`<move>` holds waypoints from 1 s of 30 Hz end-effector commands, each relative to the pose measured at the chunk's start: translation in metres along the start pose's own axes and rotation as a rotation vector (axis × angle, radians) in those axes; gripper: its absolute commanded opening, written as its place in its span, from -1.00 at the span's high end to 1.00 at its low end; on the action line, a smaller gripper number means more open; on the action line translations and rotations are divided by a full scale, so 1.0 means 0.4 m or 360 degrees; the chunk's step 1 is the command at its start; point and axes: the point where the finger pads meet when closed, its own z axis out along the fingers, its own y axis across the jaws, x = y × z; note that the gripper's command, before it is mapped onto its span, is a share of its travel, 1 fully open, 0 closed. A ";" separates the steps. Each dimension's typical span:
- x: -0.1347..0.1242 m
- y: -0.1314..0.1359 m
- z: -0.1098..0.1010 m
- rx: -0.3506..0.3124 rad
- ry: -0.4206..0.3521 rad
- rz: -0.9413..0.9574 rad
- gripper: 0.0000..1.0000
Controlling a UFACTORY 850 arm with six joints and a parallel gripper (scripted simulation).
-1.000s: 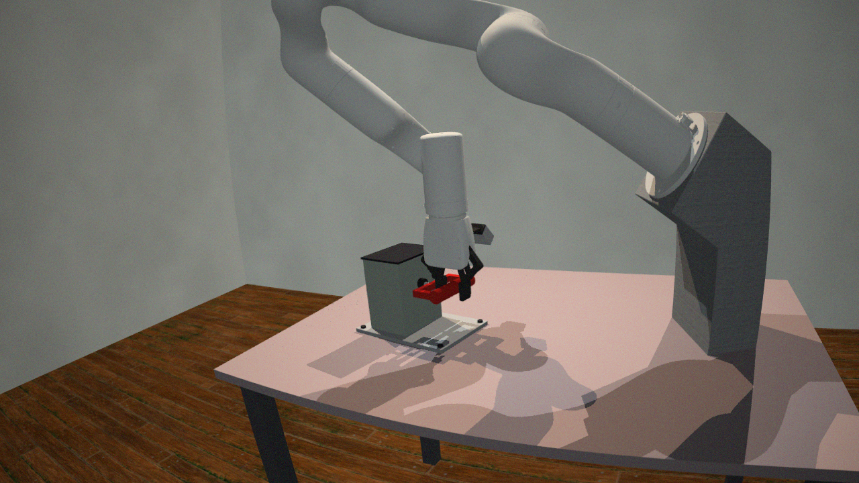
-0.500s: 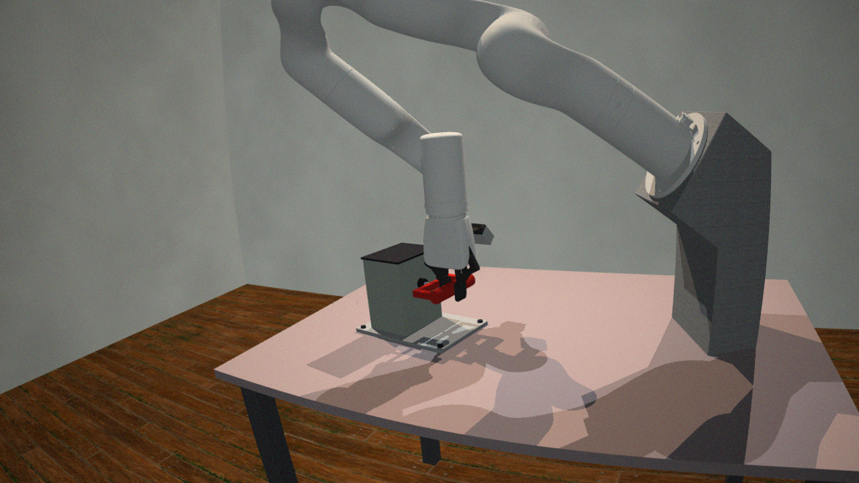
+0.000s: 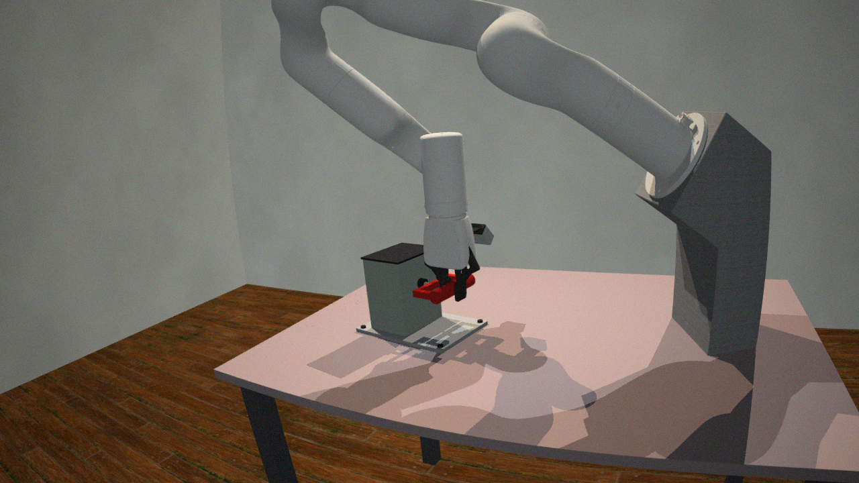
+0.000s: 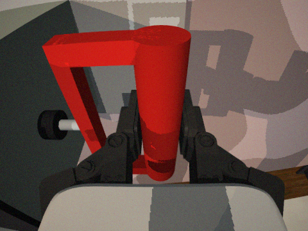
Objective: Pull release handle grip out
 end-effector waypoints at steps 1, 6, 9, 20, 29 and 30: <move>0.000 0.000 0.000 0.0000 0.0000 0.0000 1.00; 0.000 0.000 0.000 0.0000 0.0000 0.0000 1.00; 0.000 0.000 0.000 0.0000 0.0000 0.0000 1.00; 0.000 0.000 0.000 0.0000 0.0000 0.0000 1.00; 0.000 0.020 0.000 0.0000 0.0000 0.0000 1.00; 0.000 0.024 0.000 0.0000 0.0000 0.0000 1.00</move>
